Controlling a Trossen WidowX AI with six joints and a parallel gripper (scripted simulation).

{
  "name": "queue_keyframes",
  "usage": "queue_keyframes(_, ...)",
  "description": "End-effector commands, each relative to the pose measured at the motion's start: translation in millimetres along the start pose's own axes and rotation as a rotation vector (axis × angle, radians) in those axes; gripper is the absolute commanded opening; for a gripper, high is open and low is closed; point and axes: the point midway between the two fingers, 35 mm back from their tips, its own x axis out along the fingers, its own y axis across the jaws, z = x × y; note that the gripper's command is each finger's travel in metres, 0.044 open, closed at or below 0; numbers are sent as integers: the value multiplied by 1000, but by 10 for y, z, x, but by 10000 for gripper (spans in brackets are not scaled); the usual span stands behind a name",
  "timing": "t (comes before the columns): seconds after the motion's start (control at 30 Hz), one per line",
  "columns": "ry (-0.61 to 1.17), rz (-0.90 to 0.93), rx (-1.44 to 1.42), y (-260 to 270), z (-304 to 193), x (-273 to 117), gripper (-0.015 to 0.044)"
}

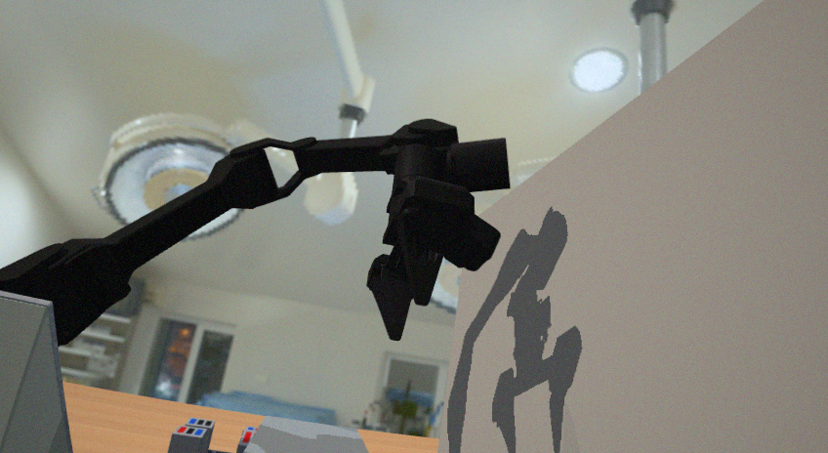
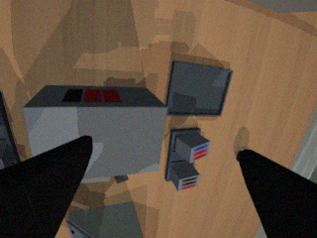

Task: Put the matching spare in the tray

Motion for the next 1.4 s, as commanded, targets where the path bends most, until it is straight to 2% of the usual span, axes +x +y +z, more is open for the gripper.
queue_keyframes(0.0, -10, 325, 45, 256, 204, 62, 440)
queue_keyframes(0.8, -12, 324, 30, 278, 197, 58, 440)
queue_keyframes(1.17, -155, 294, -941, 1491, -544, -26, 440)
queue_keyframes(1.37, -223, 277, -1368, 1861, -1016, 59, 440)
